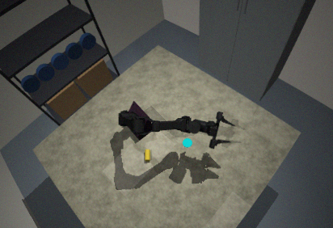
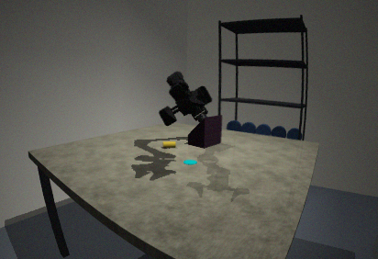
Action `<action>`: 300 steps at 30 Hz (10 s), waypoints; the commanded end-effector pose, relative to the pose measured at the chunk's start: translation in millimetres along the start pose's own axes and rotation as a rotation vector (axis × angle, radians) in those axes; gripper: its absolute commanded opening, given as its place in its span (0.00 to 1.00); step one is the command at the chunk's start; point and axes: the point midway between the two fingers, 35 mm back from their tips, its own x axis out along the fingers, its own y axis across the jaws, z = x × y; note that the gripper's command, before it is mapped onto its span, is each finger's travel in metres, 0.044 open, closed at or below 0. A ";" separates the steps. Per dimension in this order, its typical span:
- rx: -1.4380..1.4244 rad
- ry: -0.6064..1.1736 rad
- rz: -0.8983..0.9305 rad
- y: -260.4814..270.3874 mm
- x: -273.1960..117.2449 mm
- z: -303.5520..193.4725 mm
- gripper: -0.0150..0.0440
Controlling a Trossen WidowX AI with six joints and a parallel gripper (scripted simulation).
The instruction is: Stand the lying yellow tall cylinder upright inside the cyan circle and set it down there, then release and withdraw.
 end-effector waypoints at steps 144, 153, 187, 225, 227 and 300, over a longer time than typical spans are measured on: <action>0.344 1.162 -1.117 -197.2 -381.6 21.1 0.43; 0.197 1.258 -0.989 -186.6 -358.0 20.6 0.43; -0.367 1.533 -0.467 -130.5 -275.4 -0.1 0.43; -0.991 1.680 0.177 -47.5 -209.1 -58.2 0.43; -1.001 1.681 0.189 -46.0 -208.3 -59.5 0.43; -0.642 1.378 0.498 -53.9 -205.0 -98.5 0.43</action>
